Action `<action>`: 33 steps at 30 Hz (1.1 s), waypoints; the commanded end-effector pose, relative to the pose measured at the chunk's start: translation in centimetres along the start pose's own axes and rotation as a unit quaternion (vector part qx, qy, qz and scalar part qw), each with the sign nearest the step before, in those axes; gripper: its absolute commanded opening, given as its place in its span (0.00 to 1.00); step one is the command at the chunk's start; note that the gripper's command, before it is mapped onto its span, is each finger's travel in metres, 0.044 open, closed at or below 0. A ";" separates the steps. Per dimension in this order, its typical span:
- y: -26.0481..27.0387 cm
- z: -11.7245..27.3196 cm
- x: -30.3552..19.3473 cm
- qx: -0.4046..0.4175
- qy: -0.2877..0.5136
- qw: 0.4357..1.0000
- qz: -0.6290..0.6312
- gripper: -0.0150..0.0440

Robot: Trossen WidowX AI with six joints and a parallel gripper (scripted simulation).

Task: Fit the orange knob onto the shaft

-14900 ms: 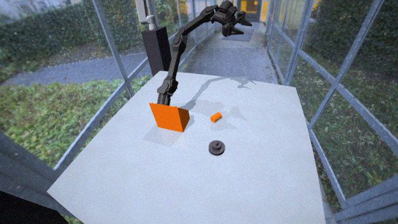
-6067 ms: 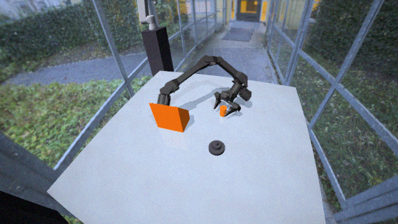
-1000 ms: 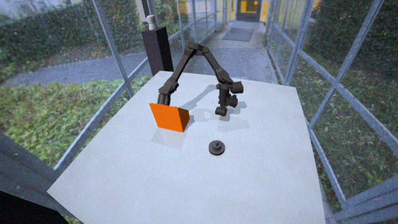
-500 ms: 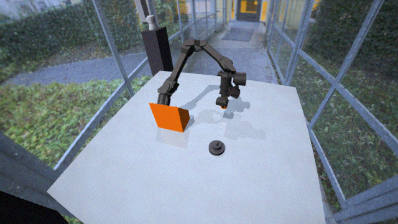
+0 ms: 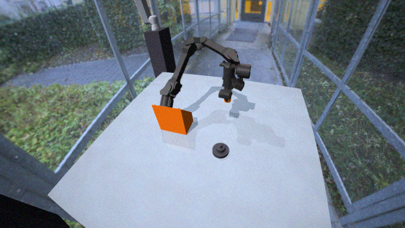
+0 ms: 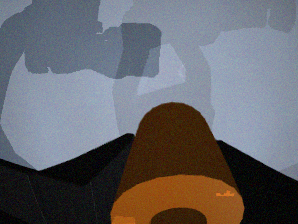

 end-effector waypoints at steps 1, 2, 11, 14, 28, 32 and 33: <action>-0.8 0.3 0.4 -0.001 -0.006 1.000 0.003 0.25; -1.1 0.3 0.4 -0.002 -0.006 1.000 0.003 0.25; -4.0 -0.2 0.9 -0.005 -0.006 1.000 0.002 0.25; -5.0 -0.3 0.9 -0.006 -0.006 1.000 0.002 0.25; -8.9 -0.9 0.8 -0.005 -0.008 1.000 0.012 0.25; -10.0 -1.1 0.7 -0.004 -0.008 1.000 0.016 0.25; -10.3 -1.2 0.7 -0.004 -0.009 1.000 0.016 0.25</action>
Point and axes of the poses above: the point midway between the two fingers, 35 mm back from their tips, its own z axis back along the fingers, its own y axis across the jaws, x = y × z, the point moved 4 cm from there along z, back along the fingers, and after that the axes turned 15 degrees about z, right-handed, at the moved point
